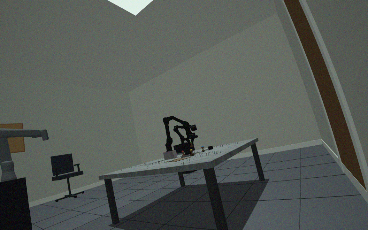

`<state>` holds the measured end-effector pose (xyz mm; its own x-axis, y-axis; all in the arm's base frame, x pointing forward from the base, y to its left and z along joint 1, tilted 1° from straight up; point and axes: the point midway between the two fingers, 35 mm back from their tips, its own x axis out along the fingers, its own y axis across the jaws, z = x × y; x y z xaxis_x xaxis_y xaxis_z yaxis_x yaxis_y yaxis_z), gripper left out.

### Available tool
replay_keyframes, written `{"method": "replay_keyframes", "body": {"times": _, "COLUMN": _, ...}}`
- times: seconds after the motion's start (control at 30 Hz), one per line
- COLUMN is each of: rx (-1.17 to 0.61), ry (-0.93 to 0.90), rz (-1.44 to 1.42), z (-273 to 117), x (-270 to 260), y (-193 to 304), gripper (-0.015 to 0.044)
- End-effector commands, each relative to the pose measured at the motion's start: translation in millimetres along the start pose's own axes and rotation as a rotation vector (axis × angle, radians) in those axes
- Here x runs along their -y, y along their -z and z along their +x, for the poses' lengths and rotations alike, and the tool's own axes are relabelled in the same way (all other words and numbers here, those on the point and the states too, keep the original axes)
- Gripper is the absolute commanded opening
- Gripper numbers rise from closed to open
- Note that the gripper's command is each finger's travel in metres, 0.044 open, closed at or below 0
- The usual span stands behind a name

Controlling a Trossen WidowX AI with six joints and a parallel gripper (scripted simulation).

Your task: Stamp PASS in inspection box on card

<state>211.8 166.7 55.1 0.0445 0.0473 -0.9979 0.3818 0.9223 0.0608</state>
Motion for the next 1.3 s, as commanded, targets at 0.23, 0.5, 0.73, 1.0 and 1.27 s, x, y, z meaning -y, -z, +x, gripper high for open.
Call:
{"method": "replay_keyframes", "body": {"times": 0.23, "rx": 0.008, "ry": -0.003, "rz": 0.008, "z": 10.8, "x": 0.7, "y": 4.5, "gripper": 0.0000}}
{"method": "replay_keyframes", "body": {"times": 0.5, "rx": 0.008, "ry": -0.003, "rz": 0.008, "z": 23.9, "x": 0.2, "y": 4.0, "gripper": 0.0000}}
{"method": "replay_keyframes", "body": {"times": 0.73, "rx": 0.008, "ry": -0.003, "rz": 0.008, "z": 35.5, "x": 0.3, "y": 3.9, "gripper": 0.0000}}
{"method": "replay_keyframes", "body": {"times": 1.0, "rx": 0.008, "ry": -0.003, "rz": 0.008, "z": 48.8, "x": 1.1, "y": 4.1, "gripper": 0.0000}}
{"method": "replay_keyframes", "body": {"times": 1.27, "rx": 0.008, "ry": -0.002, "rz": 0.008, "z": 61.8, "x": 2.5, "y": 4.6, "gripper": 0.0000}}
